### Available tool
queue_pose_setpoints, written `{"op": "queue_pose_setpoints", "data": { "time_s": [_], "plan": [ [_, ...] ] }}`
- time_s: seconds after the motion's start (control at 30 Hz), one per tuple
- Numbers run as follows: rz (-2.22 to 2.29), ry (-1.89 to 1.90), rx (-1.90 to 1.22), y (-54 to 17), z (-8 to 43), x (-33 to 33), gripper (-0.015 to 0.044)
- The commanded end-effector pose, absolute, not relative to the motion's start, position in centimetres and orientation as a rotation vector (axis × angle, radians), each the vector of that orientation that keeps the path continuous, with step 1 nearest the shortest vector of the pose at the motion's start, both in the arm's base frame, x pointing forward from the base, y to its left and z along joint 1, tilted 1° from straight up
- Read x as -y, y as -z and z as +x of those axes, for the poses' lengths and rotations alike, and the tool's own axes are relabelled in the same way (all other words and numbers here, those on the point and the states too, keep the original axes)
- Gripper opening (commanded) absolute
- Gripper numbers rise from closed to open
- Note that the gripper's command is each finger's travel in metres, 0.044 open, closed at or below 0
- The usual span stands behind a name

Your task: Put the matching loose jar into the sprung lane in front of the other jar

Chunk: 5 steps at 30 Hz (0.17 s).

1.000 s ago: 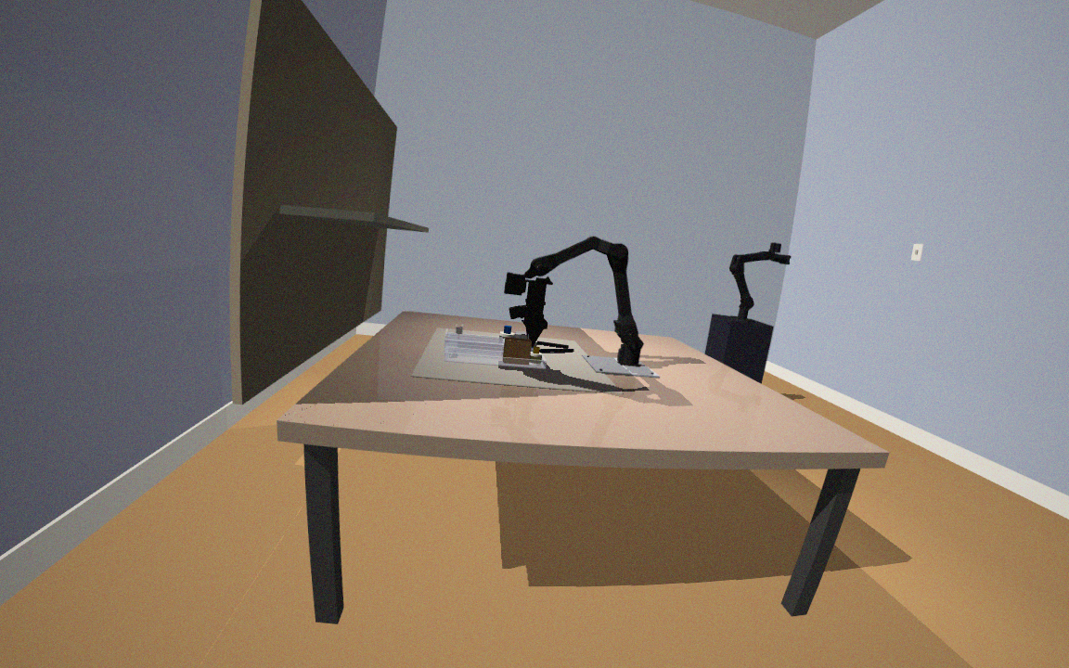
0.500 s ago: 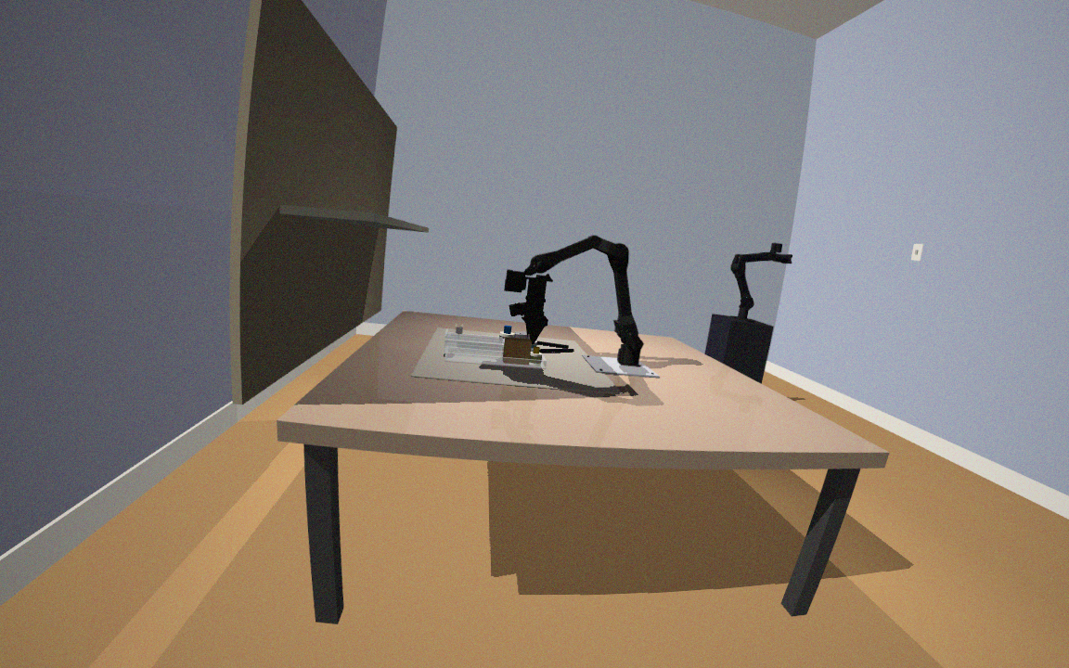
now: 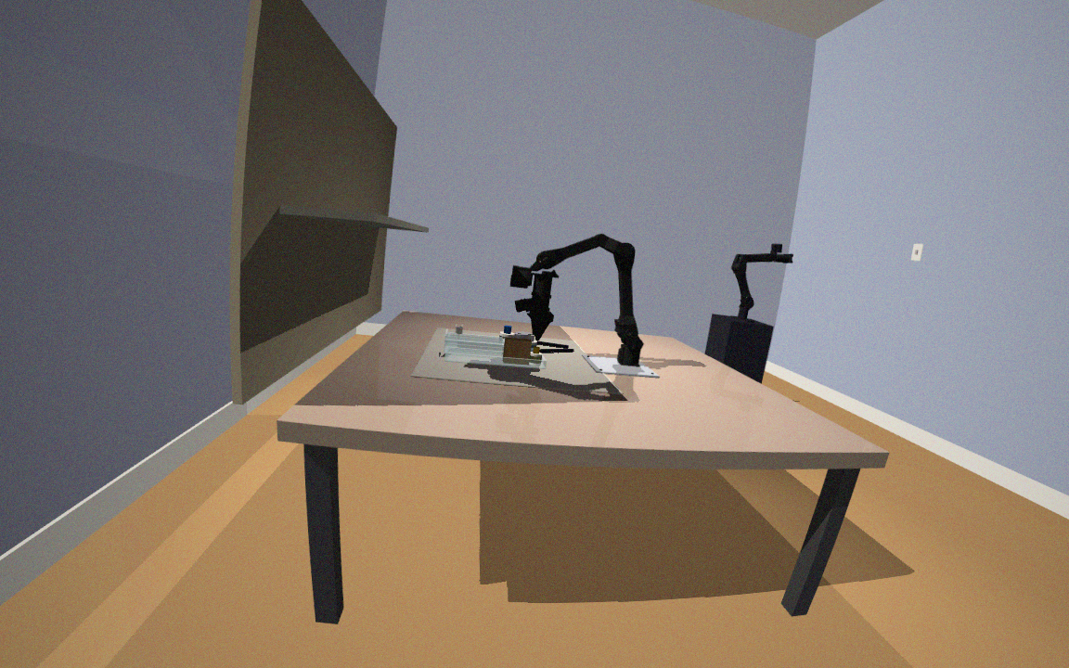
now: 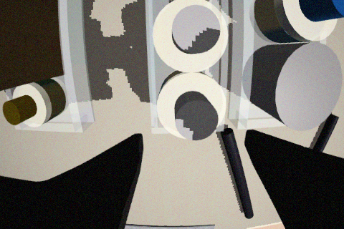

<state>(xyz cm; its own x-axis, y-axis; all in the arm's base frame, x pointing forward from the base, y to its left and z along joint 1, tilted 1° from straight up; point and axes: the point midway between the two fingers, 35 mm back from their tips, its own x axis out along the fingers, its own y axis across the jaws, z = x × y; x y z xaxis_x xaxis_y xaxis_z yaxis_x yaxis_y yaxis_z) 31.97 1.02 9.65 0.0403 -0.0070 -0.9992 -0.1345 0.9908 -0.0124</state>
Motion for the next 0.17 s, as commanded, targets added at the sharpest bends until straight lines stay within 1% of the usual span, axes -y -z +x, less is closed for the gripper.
{"op": "queue_pose_setpoints", "data": {
  "time_s": [0.0,0.13],
  "plan": [
    [-0.115,-0.102,-1.534,-9.6,30.3,-0.8,0.0307],
    [-0.115,-0.102,-1.535,-9.5,28.8,-0.6,0.0307]
  ]
}}
